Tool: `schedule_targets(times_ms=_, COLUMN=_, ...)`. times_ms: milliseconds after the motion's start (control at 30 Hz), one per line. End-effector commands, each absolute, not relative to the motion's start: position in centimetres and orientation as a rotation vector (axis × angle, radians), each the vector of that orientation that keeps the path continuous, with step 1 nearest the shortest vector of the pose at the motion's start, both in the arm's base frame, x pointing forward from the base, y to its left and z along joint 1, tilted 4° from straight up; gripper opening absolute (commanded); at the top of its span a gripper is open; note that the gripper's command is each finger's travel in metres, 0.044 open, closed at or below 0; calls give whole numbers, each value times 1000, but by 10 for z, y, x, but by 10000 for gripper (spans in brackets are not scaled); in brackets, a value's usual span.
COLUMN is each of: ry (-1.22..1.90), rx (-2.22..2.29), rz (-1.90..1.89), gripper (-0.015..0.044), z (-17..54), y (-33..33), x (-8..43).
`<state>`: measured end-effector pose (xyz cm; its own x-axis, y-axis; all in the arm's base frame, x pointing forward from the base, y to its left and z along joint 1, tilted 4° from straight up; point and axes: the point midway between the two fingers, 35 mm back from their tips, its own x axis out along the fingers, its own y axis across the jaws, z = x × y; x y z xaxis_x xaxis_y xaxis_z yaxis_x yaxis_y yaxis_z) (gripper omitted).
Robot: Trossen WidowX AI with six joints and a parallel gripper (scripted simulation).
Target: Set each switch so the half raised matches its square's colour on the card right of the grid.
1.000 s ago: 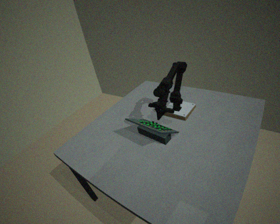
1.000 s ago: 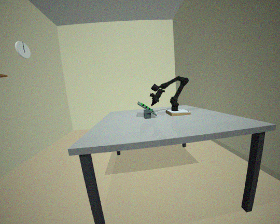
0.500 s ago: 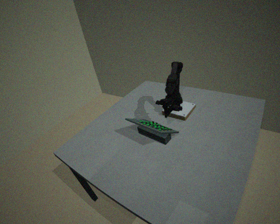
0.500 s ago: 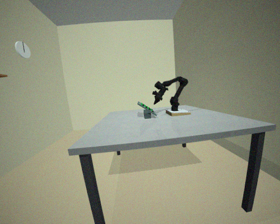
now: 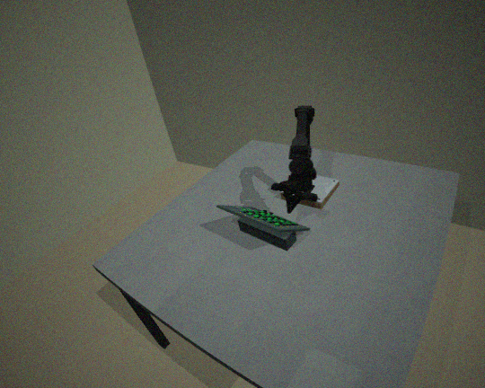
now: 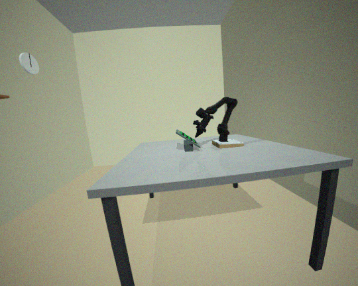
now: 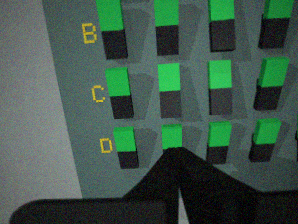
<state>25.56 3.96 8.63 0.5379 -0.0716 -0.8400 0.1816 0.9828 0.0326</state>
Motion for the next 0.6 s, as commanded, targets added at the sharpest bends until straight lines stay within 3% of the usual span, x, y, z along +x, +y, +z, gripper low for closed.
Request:
schedule_targets(times_ms=0, ry=998, rx=119, rz=-148, gripper=0, z=78, y=39, x=260)
schedule_targets(times_ms=567, ry=998, rx=119, rz=-148, gripper=0, z=66, y=38, x=268)
